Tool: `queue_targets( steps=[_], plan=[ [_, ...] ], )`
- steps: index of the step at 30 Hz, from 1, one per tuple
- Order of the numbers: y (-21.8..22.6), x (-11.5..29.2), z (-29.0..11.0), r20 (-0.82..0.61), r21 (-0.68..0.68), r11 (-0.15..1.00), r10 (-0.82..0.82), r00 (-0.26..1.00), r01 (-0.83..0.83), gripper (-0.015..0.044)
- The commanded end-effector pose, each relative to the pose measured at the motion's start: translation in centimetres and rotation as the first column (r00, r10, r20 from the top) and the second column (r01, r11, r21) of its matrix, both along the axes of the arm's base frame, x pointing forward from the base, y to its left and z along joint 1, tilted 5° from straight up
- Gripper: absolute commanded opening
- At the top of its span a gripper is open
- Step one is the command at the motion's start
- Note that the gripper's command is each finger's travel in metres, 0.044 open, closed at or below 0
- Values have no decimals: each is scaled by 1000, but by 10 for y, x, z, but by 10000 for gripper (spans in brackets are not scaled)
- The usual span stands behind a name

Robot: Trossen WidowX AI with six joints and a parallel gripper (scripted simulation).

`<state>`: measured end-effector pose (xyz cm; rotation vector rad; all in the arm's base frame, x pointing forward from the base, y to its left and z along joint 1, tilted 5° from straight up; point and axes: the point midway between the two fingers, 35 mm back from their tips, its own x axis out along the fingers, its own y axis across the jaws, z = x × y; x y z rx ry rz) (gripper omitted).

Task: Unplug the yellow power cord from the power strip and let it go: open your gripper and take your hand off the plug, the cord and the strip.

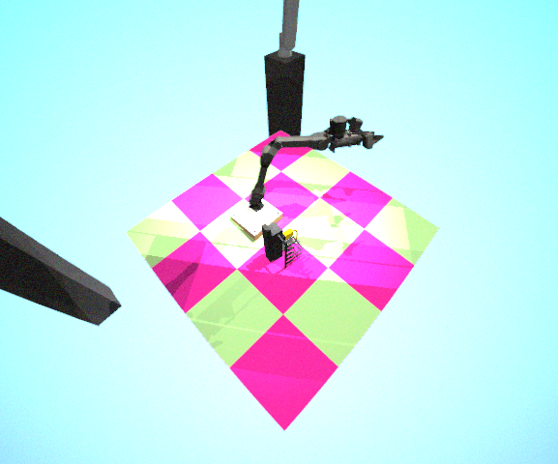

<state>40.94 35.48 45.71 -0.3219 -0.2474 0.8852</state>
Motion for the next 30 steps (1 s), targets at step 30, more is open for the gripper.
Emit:
queue_targets(
  steps=[30],
  plan=[
    [-317, -21, -305, -467, -871, 392, -475, 746, -296, 160]
  ],
)
